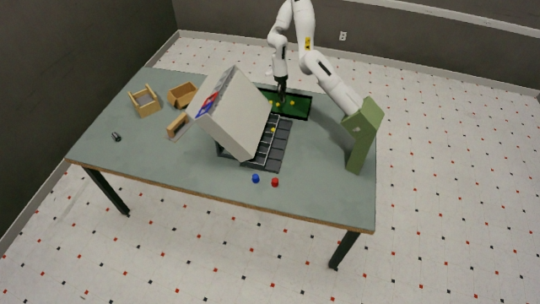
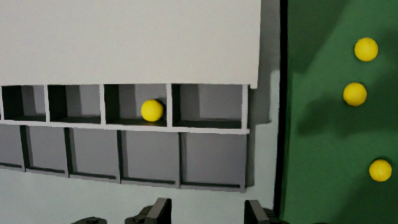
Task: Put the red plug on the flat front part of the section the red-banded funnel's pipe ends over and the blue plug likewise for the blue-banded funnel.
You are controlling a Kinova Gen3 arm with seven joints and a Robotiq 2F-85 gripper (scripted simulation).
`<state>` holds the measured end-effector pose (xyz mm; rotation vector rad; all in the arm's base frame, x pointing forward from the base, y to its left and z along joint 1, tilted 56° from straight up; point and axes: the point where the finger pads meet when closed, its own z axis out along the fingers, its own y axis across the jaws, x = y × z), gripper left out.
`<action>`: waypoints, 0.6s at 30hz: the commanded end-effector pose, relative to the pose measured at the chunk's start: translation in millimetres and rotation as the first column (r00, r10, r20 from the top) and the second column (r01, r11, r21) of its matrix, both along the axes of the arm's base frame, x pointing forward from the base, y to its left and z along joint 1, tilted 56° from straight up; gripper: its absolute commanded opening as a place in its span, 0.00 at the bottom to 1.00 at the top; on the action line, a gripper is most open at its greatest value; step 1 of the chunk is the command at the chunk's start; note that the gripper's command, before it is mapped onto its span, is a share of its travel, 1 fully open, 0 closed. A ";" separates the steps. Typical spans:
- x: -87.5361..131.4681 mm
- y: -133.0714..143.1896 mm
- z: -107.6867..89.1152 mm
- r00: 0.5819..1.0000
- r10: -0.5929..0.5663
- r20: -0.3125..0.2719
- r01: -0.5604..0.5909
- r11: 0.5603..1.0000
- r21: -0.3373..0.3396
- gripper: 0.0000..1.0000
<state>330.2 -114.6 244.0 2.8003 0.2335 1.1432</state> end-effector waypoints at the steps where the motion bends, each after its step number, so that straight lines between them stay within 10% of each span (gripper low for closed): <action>1: -0.6 0.1 -0.8 0.981 -0.052 0.189 0.065 0.996 -0.065 0.50; 16: -0.6 0.1 -0.8 0.981 -0.052 0.189 0.065 0.996 -0.065 0.50; 17: 6.8 -71.7 -1.5 0.986 -0.045 0.158 0.054 0.997 -0.055 0.50; 18: 6.8 -72.1 -1.4 0.986 -0.045 0.158 0.054 0.997 -0.055 0.50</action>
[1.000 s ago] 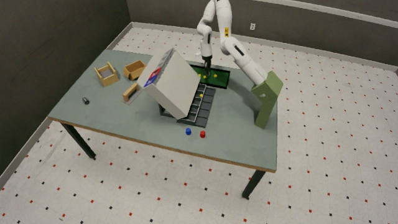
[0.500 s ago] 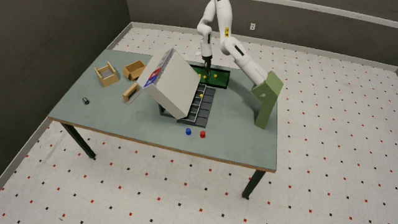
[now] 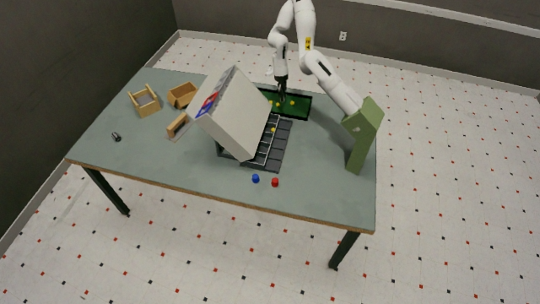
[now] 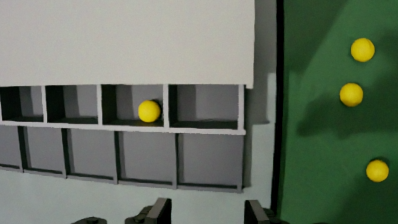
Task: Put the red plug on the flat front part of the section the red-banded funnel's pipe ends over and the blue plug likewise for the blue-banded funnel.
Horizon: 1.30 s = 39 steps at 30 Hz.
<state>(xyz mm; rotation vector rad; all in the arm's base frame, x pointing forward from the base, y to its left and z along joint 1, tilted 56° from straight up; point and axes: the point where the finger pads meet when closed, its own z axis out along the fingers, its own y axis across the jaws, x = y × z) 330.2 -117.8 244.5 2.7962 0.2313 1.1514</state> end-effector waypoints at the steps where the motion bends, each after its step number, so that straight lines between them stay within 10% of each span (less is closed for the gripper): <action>1: 6.9 -71.4 -1.8 0.987 -0.044 0.152 0.053 0.997 -0.056 0.50; 16: 15.9 -176.3 -8.0 0.989 -0.069 0.129 0.079 0.994 -0.073 0.50; 32: 15.9 -176.3 -8.0 0.989 -0.069 0.129 0.079 0.994 -0.073 0.50; 33: 73.1 -185.1 -47.2 0.989 -0.070 0.128 0.079 0.994 -0.073 0.50; 39: 93.5 -187.4 -60.7 0.989 -0.070 0.128 0.079 0.994 -0.073 0.50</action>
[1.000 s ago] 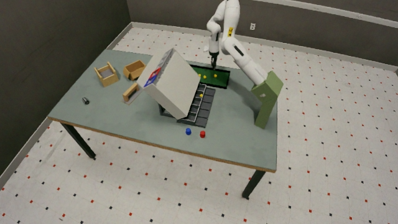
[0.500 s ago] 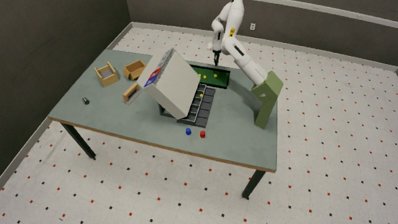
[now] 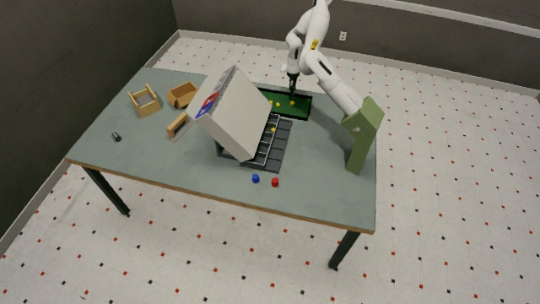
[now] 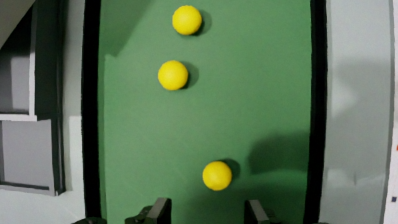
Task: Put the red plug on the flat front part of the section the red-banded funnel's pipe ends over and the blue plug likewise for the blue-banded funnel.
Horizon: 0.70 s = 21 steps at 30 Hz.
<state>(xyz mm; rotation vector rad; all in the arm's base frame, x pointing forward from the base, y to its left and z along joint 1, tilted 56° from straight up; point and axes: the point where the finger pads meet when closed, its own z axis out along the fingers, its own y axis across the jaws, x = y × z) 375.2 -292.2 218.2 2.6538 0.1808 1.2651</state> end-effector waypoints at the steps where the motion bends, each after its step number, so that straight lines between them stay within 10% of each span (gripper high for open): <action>1: 55.7 -14.4 -39.5 1.000 -0.023 0.011 0.023 1.000 -0.013 0.50; 21: 60.8 -15.7 -43.2 0.998 -0.006 0.067 0.006 1.000 -0.006 0.50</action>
